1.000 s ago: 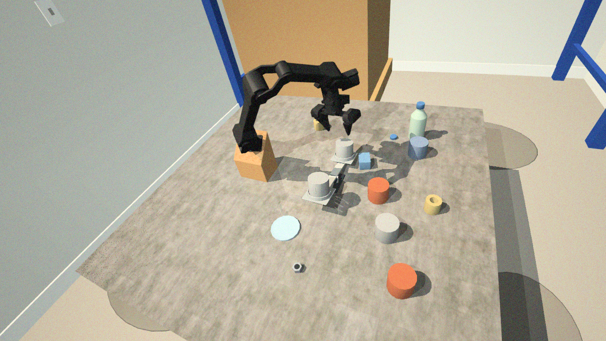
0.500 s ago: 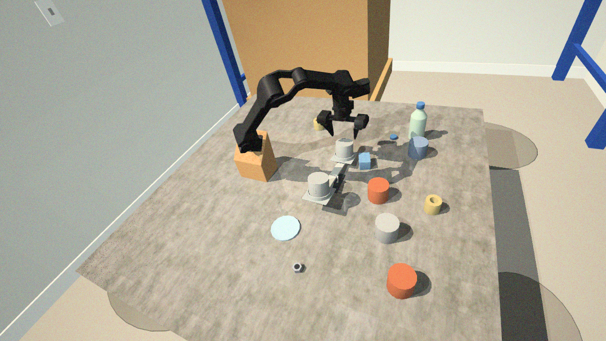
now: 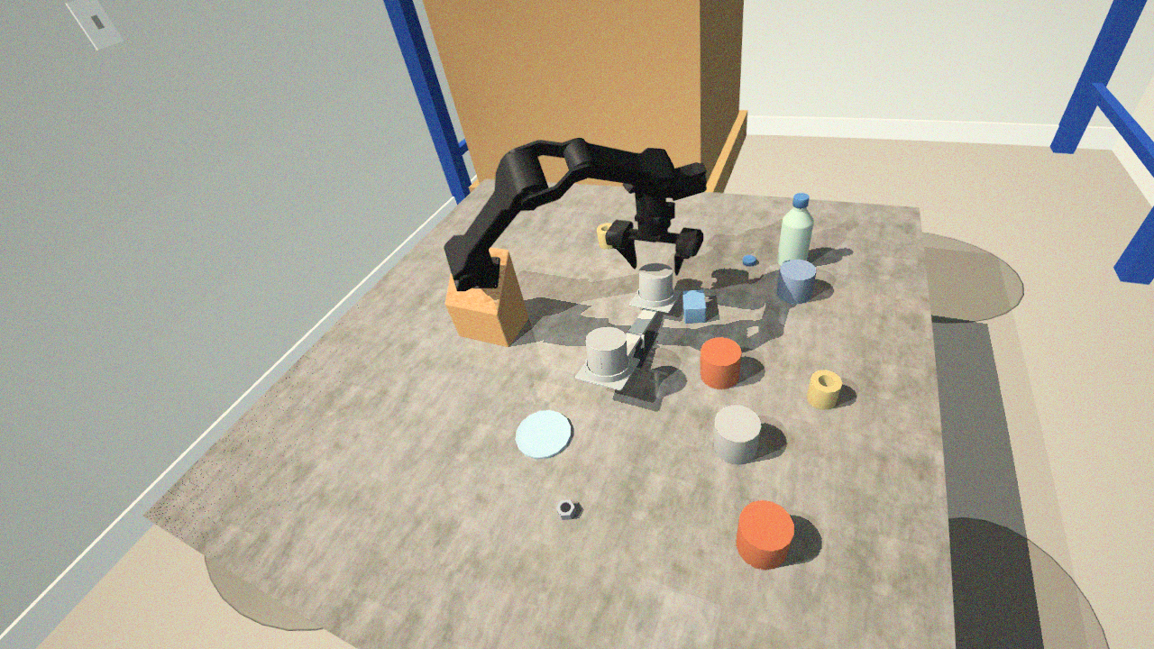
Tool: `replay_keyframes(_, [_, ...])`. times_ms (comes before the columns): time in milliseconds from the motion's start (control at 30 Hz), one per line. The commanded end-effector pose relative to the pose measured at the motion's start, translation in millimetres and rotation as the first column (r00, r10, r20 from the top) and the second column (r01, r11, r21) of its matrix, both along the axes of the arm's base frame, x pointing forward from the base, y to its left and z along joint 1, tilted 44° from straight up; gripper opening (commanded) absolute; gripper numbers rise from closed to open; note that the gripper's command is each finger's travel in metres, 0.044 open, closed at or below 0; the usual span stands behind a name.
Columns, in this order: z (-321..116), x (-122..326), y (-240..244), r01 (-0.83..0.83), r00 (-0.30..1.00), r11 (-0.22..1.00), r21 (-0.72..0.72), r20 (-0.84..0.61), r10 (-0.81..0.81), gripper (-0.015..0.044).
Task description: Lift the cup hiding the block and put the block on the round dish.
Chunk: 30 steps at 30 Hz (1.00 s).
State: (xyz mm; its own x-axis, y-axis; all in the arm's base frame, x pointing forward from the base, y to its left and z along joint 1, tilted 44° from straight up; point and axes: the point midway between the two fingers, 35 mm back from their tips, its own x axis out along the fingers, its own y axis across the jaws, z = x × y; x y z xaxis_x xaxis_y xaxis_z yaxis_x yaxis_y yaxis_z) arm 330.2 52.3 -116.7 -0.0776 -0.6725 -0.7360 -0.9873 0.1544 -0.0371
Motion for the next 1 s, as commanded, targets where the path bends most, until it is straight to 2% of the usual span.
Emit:
replay_keyframes(0, [-5.1, -1.5, -5.3, -0.005, 1.0, 1.0, -0.005, -0.006, 0.005, 0.044])
replay_keyframes(900, [-34.2, -6.2, -33.7, -0.005, 1.0, 1.0, -0.008, -0.006, 0.005, 0.044])
replay_keyframes(967, [-34.2, -6.2, -33.7, -0.005, 1.0, 1.0, -0.008, -0.006, 0.005, 0.0387])
